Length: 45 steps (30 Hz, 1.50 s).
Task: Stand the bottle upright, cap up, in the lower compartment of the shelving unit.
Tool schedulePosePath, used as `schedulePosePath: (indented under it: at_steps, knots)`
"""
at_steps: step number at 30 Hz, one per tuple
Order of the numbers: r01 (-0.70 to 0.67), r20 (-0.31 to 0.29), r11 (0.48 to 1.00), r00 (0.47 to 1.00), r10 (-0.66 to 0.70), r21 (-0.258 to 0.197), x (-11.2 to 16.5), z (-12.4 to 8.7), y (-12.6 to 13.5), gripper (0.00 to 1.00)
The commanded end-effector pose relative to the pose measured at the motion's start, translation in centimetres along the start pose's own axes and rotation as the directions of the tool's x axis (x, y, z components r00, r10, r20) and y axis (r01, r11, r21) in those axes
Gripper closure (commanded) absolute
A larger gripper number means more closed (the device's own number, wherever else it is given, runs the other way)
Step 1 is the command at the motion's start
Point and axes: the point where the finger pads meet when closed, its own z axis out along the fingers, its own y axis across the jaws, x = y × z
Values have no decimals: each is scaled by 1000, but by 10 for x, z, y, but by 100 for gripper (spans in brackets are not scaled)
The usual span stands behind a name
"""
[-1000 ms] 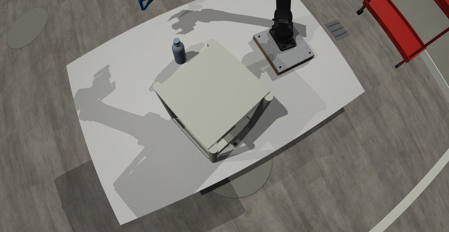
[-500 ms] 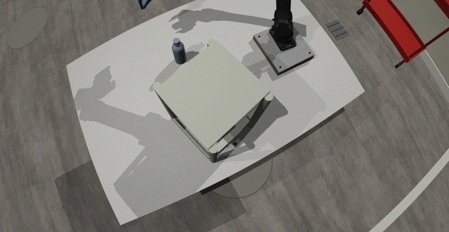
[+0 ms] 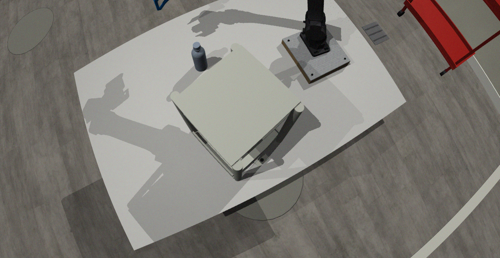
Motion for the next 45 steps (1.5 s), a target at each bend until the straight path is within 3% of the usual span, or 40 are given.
schedulePosePath:
  at_steps: [1,16,23,30,32,38,44,45]
  knots:
    - [11,32,1000,999,-12,25,-13,-15,-5,16]
    - [7,-14,999,1000,-6,53,14,5,-30,16]
    - [12,-64,994,998,-5,112,45,16,-65,16]
    - [27,-146,979,989,3,203,96,25,-117,16]
    - [27,-146,979,989,3,203,96,25,-117,16]
    - [51,-254,955,967,26,291,162,30,-171,16]
    - [87,-396,926,916,71,368,252,29,-224,16]
    - [86,-395,922,915,77,378,254,30,-223,16]
